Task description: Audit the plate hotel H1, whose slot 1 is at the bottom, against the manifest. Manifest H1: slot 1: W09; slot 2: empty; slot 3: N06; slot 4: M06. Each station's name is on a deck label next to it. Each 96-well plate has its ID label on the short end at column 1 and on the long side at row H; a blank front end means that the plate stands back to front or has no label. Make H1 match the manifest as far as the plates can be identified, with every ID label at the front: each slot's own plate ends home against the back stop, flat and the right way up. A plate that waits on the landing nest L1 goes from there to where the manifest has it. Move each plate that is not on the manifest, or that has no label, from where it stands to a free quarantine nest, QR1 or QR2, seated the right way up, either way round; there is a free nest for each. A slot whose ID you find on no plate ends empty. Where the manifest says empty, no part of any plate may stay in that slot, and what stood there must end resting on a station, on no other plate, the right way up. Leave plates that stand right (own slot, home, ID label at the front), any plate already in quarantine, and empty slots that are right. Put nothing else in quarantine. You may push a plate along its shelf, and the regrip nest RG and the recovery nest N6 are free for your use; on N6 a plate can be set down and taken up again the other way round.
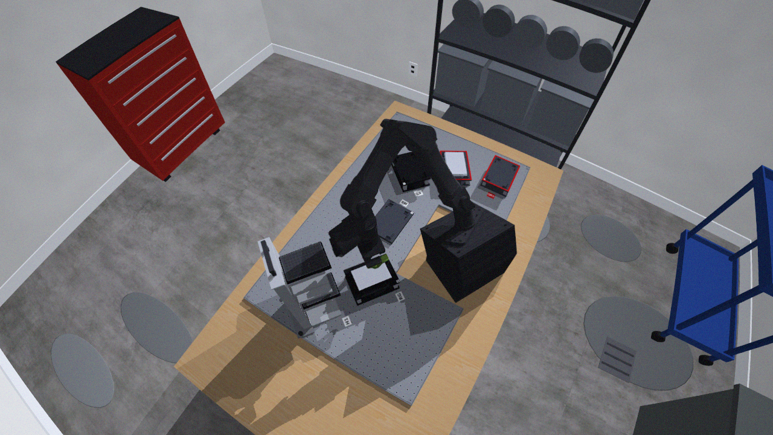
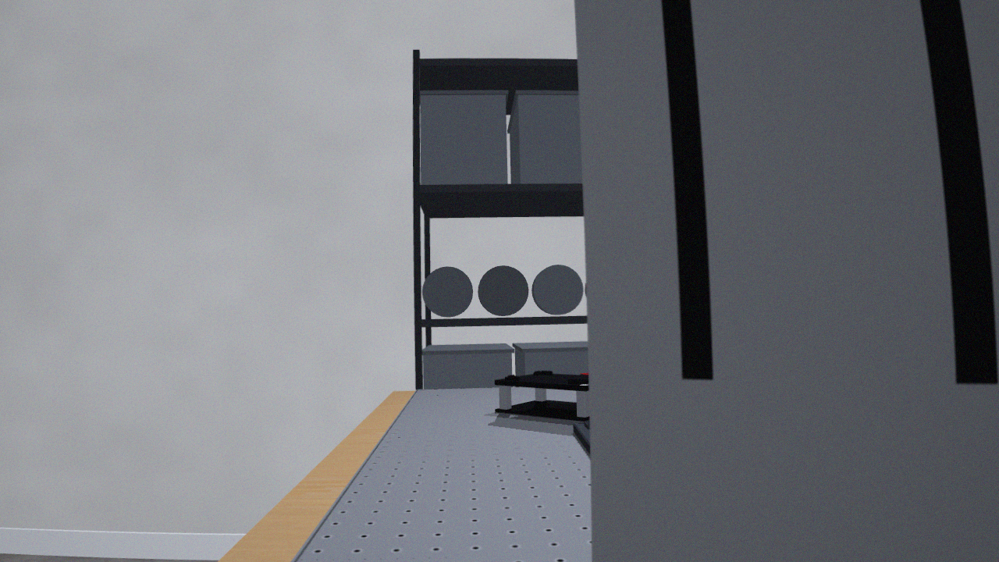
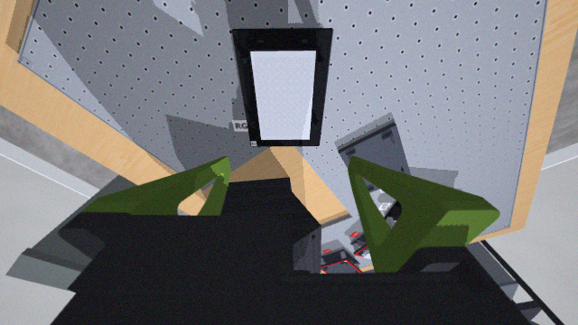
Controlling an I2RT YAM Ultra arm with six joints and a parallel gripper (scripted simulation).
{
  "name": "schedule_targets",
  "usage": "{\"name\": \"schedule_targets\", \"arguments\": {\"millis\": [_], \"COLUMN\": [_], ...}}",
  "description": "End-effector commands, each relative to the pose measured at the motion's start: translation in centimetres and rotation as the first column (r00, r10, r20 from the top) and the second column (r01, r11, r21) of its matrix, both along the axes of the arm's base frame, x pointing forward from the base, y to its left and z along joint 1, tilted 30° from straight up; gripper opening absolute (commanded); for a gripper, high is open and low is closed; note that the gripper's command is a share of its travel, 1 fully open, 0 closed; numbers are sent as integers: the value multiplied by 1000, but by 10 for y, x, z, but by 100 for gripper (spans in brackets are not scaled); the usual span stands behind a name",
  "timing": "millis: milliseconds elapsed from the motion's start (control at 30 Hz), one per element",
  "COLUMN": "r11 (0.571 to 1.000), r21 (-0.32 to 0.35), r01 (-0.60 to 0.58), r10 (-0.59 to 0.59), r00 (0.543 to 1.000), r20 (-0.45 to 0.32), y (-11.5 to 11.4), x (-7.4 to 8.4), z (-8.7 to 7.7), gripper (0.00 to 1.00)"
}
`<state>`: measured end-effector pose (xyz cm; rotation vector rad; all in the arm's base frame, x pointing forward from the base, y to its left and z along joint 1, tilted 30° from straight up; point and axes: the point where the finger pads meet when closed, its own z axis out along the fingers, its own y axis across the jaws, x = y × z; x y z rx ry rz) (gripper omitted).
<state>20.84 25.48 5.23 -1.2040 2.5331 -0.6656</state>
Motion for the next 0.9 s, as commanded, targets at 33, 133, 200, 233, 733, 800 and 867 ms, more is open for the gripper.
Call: {"name": "schedule_targets", "arguments": {"millis": [33, 133, 200, 233, 733, 800, 867], "r11": [1000, 1000, 1000, 1000, 1000, 1000, 1000], "r21": [-1, -1, -1, -1, -1, -1, 10], "r01": [-15, -15, -18, -15, -28, -15, -25], "r10": [15, 15, 18, 15, 28, 15, 25], "r00": [1000, 1000, 1000, 1000, 1000, 1000, 1000], "r20": [9, 9, 9, 8, 7, 7, 13], "y": [0, -1, -2, -4, -13, -18, -11], "x": [8, 9, 11, 13, 28, 33, 33], "z": [-21, -24, -30, -33, -70, -74, -71], "gripper": [100, 100, 100, 100, 100, 100, 100]}}
